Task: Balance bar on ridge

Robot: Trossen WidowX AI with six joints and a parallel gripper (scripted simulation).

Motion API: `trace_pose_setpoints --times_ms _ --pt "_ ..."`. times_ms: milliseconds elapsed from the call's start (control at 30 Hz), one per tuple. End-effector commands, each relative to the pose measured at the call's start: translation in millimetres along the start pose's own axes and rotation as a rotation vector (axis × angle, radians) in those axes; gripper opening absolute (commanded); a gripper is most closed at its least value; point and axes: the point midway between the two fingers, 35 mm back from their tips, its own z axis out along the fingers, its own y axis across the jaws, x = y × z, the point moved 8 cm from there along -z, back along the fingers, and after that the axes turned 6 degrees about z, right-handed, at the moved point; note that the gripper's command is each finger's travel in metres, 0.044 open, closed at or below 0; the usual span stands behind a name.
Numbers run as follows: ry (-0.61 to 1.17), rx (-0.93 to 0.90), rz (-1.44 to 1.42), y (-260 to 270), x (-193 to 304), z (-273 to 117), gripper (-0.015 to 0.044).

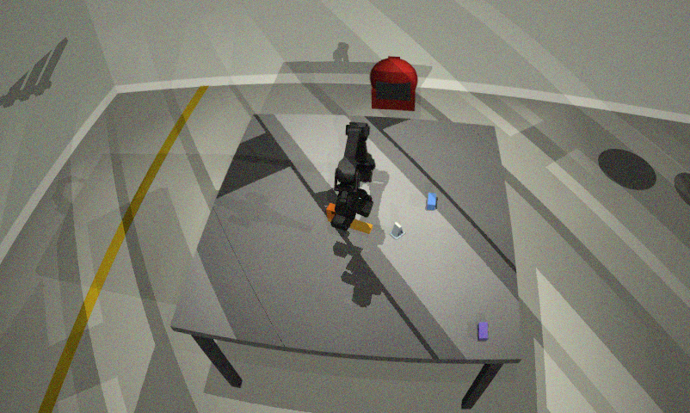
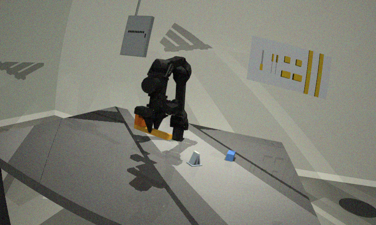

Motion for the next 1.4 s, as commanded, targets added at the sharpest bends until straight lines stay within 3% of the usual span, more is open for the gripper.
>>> trace_pose_setpoints --times_ms 0,1367 --pt "0.001 0.004 -0.078 4.5 -13.0 -1.7 0.0" --pt "-0.011 0.0 -0.904 102.6 -135.8 -3.2 0.0"
